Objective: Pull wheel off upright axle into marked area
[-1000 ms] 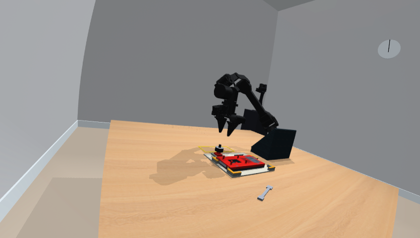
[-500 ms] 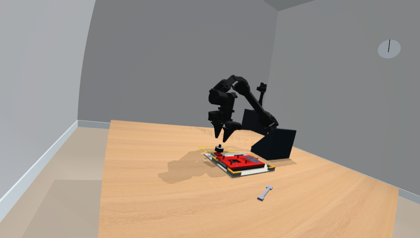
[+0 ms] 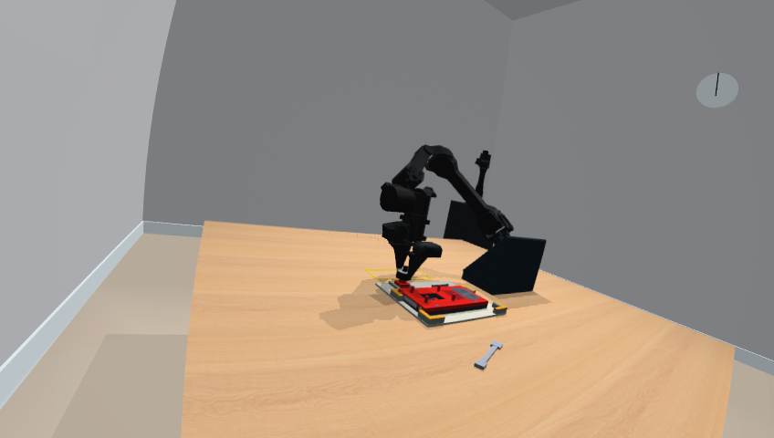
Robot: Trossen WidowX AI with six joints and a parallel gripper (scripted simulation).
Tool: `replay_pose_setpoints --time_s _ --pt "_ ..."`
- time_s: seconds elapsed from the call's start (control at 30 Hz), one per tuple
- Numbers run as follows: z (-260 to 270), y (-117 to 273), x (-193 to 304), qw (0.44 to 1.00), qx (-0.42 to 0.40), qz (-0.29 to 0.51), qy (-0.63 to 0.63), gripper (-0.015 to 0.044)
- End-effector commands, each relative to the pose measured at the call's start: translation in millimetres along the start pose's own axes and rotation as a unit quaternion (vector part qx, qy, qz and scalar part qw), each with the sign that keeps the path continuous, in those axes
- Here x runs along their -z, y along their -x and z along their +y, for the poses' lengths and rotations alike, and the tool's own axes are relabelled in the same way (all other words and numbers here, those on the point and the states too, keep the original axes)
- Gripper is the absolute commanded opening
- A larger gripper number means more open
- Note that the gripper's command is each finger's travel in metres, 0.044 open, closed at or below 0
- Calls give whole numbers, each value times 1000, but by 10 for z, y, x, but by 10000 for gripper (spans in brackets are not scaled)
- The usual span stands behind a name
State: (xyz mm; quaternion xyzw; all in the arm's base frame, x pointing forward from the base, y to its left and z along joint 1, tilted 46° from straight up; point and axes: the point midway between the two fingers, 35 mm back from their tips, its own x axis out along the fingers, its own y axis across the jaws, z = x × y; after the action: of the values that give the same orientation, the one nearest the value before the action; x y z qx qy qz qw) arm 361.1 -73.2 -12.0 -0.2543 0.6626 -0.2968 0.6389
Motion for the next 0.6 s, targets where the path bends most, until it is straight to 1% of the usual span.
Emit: replay_pose_setpoints --time_s 0.0,0.2,0.37,0.4,0.57 --pt "-4 3 -1 1000 0 0 -1 182" --pt "-4 3 -1 1000 0 0 -1 142" --pt "-3 11 -2 1000 0 0 -1 10" --pt "-3 14 -2 1000 0 0 -1 0" --pt "-2 30 -3 1000 0 0 -1 0"
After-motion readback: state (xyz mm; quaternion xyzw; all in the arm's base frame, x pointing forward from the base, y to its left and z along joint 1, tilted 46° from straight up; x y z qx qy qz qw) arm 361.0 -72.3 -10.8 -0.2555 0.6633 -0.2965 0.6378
